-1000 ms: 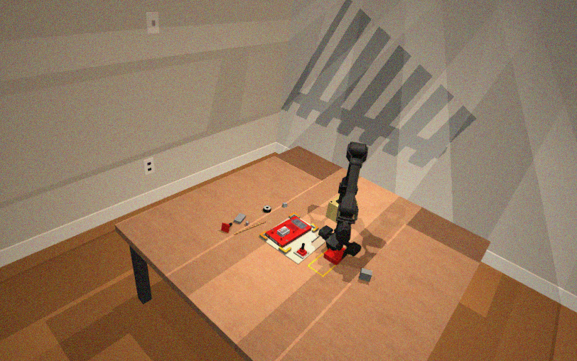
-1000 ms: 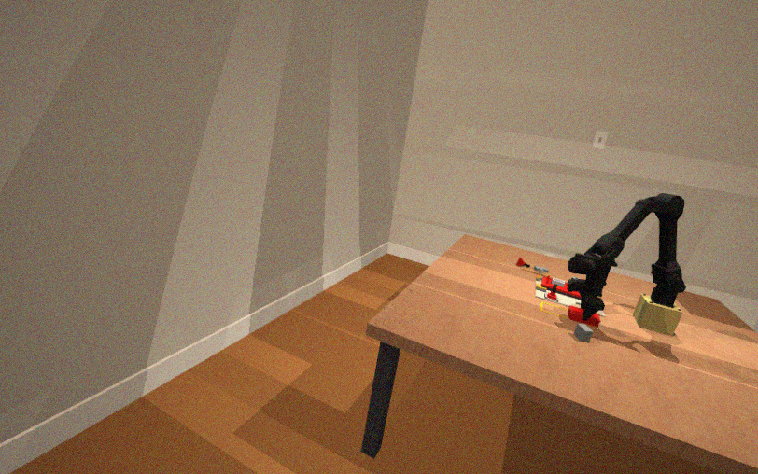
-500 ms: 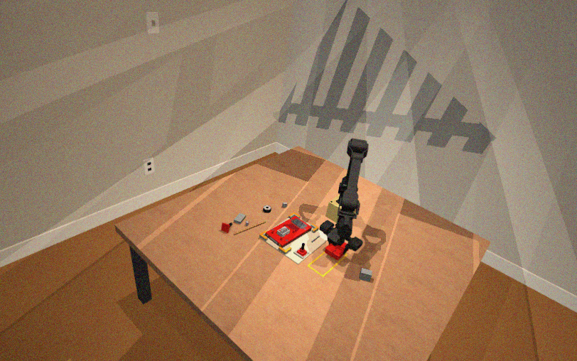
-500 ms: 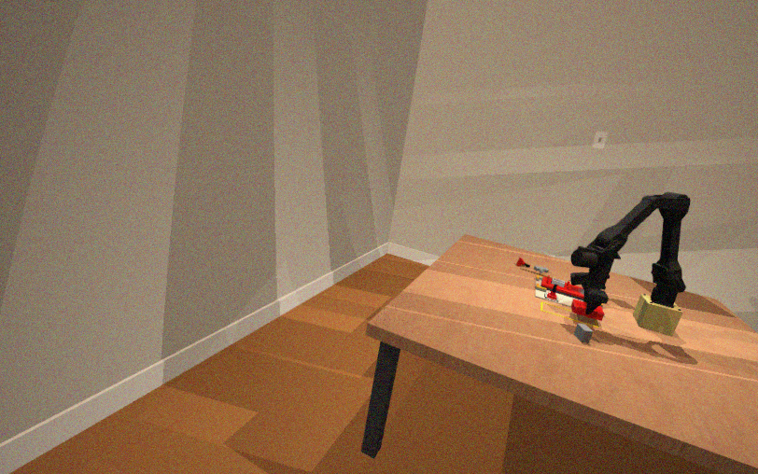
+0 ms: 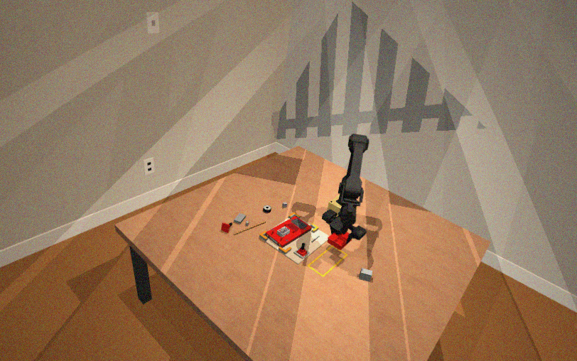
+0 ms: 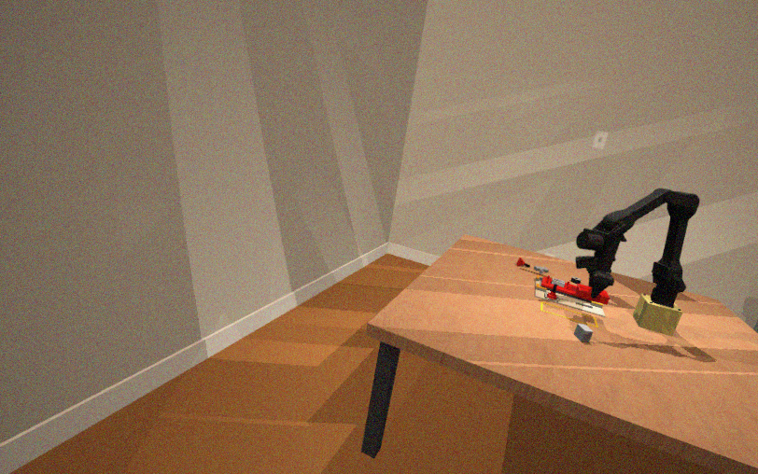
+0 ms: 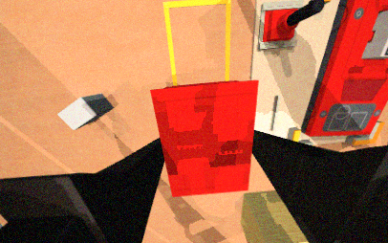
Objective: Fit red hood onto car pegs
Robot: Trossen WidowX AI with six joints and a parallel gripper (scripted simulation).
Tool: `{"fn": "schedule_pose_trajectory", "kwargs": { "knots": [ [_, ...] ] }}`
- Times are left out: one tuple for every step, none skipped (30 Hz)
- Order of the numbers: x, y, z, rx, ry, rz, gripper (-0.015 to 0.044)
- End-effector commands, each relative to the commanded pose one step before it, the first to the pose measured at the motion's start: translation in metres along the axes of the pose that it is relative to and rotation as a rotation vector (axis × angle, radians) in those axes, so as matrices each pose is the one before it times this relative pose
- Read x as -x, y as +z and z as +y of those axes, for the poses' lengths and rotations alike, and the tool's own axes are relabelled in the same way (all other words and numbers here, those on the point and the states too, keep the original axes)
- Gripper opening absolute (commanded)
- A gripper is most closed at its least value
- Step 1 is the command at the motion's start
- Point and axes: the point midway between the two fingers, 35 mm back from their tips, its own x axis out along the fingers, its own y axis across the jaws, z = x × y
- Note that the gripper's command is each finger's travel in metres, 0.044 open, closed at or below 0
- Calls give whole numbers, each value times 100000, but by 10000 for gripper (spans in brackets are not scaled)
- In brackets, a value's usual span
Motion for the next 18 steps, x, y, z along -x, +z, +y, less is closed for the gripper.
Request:
{"fn": "schedule_pose_trajectory", "kwargs": {
  "knots": [
    [1059,146,99,-274,233,-423,0],
    [0,0,0,0,0,0,0],
    [0,0,0,0,0,0,0],
    [-485,-91,-111,260,-143,261,0],
    [3,94,-95,-100,-21,-21,0],
    [5,156,-160,-167,-36,-36,0],
    [7,217,-226,-234,-51,-50,0],
    [8,276,-294,-301,-67,-63,0],
    [9,334,-365,-368,-84,-77,0],
    [9,362,-407,-403,-95,-83,0],
    [8,358,-414,-403,-98,-82,0],
    [8,353,-422,-403,-101,-81,0],
    [7,348,-429,-403,-104,-80,0],
    [16,330,-408,-113,-21,-2,0],
    [16,329,-421,-114,-22,-3,0],
    [16,323,-428,-114,-23,-4,0],
    [15,317,-436,-114,-24,-5,0],
    [15,311,-443,-114,-24,-7,0]
  ]
}}
